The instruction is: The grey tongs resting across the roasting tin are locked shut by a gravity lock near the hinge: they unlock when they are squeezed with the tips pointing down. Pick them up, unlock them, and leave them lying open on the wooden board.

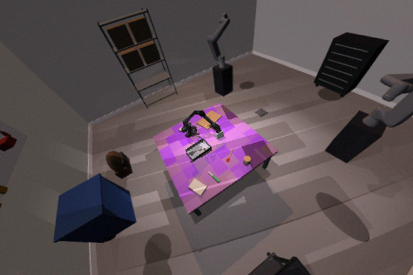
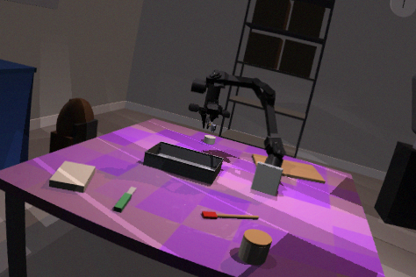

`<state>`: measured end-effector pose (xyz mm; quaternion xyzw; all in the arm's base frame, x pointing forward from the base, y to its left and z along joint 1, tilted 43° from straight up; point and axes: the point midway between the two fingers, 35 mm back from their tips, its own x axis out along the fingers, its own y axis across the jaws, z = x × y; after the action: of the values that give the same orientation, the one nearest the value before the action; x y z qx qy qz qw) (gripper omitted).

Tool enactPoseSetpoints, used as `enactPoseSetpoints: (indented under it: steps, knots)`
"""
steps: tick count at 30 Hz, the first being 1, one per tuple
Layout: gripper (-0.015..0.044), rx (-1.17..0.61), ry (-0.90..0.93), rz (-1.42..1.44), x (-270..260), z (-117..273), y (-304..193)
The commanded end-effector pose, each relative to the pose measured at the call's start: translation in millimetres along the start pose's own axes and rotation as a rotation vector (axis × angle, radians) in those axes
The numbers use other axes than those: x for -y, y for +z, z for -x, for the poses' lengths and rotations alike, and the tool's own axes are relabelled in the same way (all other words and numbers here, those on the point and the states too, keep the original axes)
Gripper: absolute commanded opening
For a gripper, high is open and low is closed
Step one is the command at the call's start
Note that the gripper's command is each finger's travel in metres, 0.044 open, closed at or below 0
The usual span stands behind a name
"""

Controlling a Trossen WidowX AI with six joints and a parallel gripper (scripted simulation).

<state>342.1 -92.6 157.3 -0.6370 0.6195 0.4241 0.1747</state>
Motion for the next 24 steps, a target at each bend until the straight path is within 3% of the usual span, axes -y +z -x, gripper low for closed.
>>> enactPoseSetpoints:
  steps: [1,24]
  knots:
    - [-0.0150,-0.004,0.000,0.083,-24,2,-20]
    - [-0.0150,-0.028,0.029,0.487,-160,7,-84]
